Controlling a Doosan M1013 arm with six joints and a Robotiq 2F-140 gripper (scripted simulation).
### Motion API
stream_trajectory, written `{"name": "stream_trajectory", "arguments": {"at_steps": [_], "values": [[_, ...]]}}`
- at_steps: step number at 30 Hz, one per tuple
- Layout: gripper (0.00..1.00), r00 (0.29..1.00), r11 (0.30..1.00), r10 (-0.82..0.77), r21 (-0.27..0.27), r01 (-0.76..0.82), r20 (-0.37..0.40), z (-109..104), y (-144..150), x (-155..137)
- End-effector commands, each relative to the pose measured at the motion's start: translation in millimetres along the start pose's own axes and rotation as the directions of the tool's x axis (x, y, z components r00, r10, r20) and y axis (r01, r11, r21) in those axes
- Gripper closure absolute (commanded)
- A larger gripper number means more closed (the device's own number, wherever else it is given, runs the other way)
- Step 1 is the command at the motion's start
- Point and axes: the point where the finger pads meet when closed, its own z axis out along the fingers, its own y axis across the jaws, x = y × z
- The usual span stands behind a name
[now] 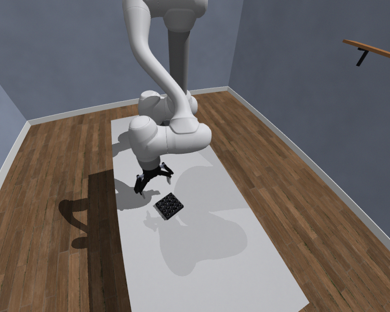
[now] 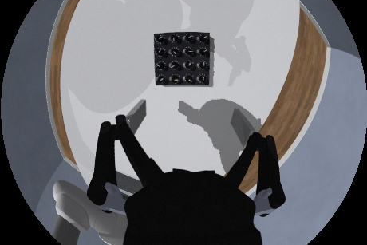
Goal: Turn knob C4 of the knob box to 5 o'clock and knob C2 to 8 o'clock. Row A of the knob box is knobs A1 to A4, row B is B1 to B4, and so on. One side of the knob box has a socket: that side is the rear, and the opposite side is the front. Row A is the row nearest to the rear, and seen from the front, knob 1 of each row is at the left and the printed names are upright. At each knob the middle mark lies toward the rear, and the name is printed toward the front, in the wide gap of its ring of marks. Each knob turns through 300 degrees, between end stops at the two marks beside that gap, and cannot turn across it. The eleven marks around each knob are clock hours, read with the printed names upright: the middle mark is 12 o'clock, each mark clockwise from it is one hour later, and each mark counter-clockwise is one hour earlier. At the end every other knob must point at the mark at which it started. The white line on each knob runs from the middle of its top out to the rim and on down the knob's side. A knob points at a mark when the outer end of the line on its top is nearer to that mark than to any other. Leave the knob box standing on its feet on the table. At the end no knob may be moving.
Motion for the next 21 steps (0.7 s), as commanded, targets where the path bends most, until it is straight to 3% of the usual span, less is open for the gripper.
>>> {"name": "stream_trajectory", "arguments": {"at_steps": [1,21], "values": [[0.0,1.0,1.0,0.0,0.0,0.0,0.0,0,1,-7],[0.0,1.0,1.0,0.0,0.0,0.0,0.0,0,2,-19]]}}
